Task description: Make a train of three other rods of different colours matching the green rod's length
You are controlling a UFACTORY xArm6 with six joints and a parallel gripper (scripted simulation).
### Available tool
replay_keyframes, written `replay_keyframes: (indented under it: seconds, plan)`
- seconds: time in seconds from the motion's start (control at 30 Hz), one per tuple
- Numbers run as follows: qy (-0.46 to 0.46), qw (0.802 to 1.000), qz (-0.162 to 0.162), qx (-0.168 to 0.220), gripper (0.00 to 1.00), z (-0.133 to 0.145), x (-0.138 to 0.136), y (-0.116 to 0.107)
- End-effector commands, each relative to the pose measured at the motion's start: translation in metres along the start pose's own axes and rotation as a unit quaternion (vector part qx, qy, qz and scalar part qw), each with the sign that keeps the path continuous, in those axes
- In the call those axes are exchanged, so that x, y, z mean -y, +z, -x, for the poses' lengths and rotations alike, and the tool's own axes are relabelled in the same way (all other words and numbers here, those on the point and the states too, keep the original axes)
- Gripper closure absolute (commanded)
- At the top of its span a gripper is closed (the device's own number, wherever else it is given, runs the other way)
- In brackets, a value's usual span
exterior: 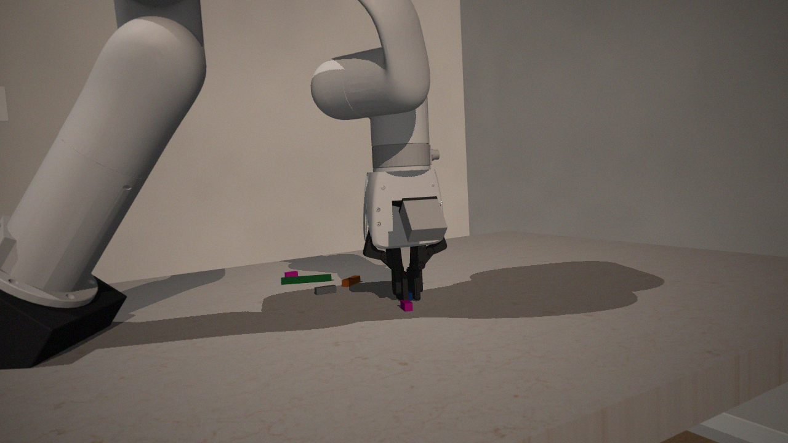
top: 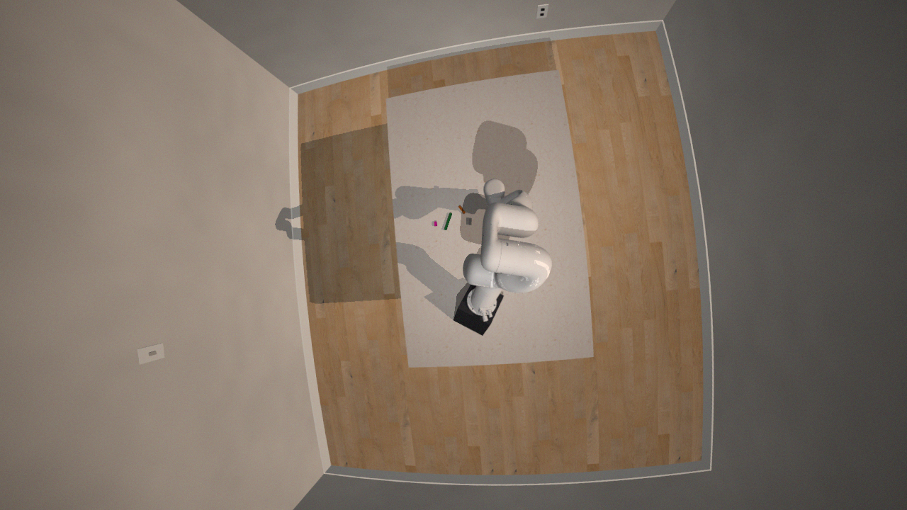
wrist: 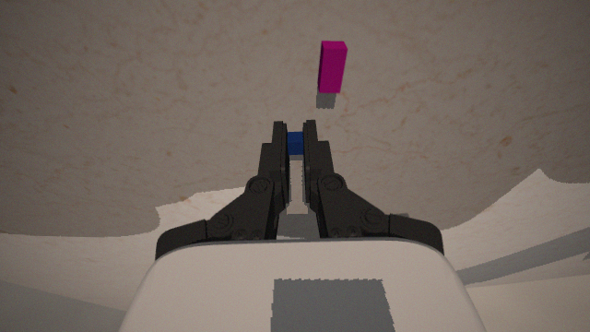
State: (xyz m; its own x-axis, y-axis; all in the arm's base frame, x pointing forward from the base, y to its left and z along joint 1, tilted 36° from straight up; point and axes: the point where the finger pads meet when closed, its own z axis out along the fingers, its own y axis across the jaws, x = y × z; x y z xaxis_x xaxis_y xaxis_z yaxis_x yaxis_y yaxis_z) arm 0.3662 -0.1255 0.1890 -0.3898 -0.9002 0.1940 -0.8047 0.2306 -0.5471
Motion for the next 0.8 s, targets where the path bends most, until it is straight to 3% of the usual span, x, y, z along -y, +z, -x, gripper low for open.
replay_keyframes:
  seconds: [0.0,0.37,0.77]
  plan:
    - [0.000,1.000,-0.001,0.000,0.96,0.0000,0.0012,-0.0007]
    - [0.000,1.000,-0.001,0.000,0.96,0.0000,0.0012,-0.0007]
    - [0.000,1.000,-0.001,0.000,0.80,0.0000,0.0012,-0.0007]
